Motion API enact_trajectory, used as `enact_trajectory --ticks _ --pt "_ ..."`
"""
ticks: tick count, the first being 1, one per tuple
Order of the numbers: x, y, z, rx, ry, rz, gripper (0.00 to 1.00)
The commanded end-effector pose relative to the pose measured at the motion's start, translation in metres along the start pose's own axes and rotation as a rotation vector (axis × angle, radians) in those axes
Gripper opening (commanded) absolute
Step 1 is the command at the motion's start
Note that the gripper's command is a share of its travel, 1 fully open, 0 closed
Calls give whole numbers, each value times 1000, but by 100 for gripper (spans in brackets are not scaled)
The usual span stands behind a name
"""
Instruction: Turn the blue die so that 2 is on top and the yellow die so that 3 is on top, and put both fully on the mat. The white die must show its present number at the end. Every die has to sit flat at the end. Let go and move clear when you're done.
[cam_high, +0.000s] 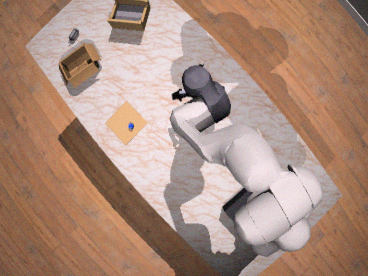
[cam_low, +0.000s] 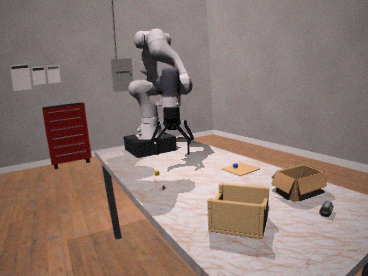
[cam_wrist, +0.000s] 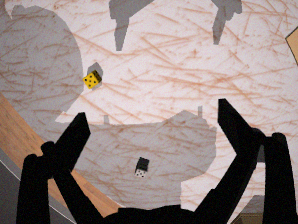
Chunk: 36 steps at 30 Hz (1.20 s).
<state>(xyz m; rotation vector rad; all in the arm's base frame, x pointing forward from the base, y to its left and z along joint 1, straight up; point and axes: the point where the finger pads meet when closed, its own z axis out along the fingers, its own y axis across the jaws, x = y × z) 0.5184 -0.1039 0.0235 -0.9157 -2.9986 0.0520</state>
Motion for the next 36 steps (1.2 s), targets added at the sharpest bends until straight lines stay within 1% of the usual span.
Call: enact_trajectory --ticks 1,3,5,7,15,18,19,20,21,25,26,36 --pt "-2 -5 -1 -23 -7 -150 100" --pt "0 -19 1 -24 -7 -194 100" --pt "2 -29 2 -25 -7 -222 100" --pt "3 -33 2 -25 -7 -236 100" --pt "11 -65 6 -28 -6 -339 100" --pt "12 -68 6 -29 -6 -347 100" --pt "16 -78 8 -30 -6 -383 100" --pt "16 -79 8 -30 -6 -384 100" --pt "19 -86 8 -31 -6 -409 100" --pt "21 -92 9 -32 -6 -430 100" --pt "21 -92 9 -32 -6 -430 29" --pt "21 -92 9 -32 -6 -430 29"
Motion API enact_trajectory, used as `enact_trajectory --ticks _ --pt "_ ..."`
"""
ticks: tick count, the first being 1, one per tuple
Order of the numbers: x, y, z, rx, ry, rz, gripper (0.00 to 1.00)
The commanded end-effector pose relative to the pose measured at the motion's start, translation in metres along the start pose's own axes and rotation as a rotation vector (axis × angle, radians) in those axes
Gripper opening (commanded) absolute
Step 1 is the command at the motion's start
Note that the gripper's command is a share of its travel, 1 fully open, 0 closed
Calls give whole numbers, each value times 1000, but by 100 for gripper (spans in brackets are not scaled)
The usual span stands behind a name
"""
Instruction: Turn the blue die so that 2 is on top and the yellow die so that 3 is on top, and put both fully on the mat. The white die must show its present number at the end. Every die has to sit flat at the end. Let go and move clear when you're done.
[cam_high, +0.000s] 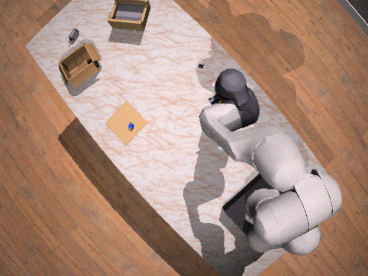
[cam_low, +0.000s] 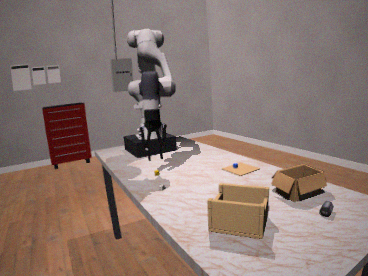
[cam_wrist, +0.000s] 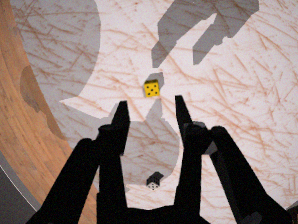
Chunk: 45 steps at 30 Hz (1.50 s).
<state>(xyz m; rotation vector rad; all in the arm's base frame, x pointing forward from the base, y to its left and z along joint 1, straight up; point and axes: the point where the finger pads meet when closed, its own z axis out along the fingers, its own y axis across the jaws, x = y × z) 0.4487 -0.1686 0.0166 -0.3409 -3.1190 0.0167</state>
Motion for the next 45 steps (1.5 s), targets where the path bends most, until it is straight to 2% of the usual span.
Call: enact_trajectory --ticks 1,33,45 --pt "-1 0 -1 -9 -6 -55 29" --pt "-1 0 0 -9 -6 -55 29" --pt "-1 0 10 -9 -6 -55 29"
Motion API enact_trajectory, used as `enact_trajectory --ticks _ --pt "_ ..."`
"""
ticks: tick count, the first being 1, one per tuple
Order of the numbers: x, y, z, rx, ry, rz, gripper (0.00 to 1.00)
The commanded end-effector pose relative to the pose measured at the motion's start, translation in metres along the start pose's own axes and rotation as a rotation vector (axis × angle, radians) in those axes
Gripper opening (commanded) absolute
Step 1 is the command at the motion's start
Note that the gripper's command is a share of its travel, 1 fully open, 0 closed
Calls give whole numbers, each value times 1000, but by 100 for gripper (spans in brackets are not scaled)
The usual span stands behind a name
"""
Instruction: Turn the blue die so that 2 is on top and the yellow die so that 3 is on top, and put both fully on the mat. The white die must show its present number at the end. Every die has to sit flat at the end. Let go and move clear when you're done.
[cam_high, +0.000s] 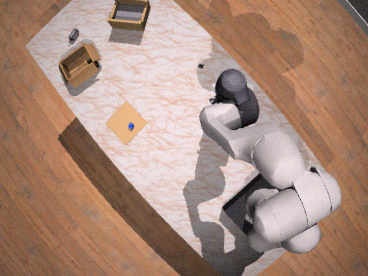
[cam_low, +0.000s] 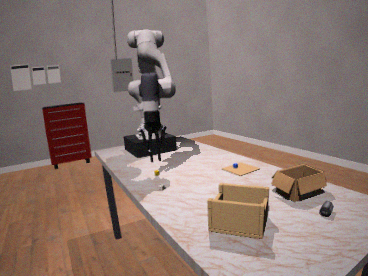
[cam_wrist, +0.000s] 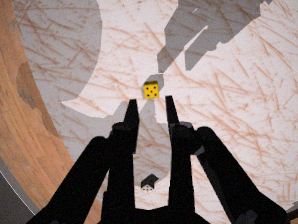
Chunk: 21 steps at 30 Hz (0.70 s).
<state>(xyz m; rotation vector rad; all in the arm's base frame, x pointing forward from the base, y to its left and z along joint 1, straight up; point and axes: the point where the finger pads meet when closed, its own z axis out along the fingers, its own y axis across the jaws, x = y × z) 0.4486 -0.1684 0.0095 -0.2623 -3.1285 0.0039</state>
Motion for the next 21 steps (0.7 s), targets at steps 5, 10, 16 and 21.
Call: enact_trajectory --ticks 5,10,16,21 --pt "-1 0 8 -1 -5 -5 29" --pt "-1 0 15 -1 -5 -5 29" --pt "-2 0 25 -1 -5 -5 29" --pt "-2 0 31 -1 -5 -5 29"
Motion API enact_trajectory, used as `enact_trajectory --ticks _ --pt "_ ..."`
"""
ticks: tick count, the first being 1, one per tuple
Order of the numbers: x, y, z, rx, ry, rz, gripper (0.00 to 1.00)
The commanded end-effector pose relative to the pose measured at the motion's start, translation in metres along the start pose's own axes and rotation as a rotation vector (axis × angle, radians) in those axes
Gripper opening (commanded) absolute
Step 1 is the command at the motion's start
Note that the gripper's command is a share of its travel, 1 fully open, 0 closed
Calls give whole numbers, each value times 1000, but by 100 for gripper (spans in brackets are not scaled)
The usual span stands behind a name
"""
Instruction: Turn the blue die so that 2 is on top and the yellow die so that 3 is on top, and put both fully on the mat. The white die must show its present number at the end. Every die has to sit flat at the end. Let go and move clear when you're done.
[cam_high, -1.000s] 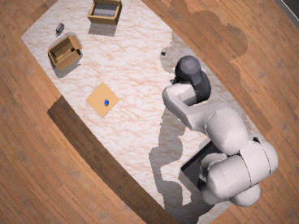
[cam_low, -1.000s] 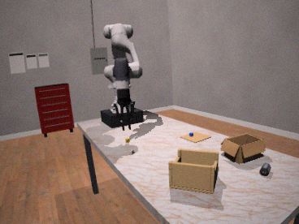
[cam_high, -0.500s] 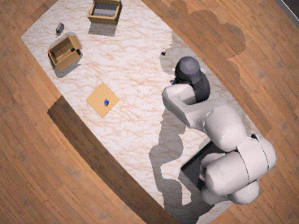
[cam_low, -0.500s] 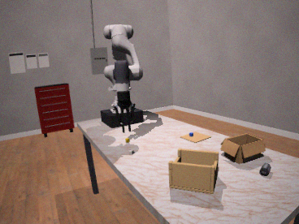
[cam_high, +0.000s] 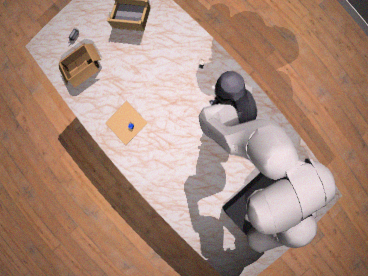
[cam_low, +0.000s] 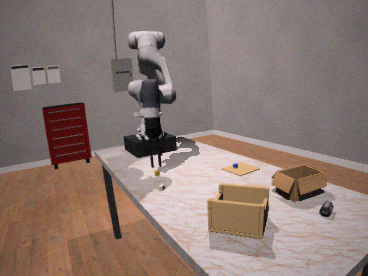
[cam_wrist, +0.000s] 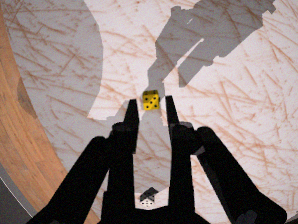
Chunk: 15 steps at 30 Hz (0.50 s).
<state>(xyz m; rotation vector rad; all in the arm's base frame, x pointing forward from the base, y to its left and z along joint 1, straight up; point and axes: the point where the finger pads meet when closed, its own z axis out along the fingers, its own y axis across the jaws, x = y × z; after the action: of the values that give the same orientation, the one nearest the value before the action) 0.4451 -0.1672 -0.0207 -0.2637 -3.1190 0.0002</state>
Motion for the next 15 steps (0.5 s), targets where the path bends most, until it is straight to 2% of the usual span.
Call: enact_trajectory --ticks 1,15 --pt "-5 -1 1 1 -14 -6 29" --pt "-6 -1 14 1 -14 -6 29"
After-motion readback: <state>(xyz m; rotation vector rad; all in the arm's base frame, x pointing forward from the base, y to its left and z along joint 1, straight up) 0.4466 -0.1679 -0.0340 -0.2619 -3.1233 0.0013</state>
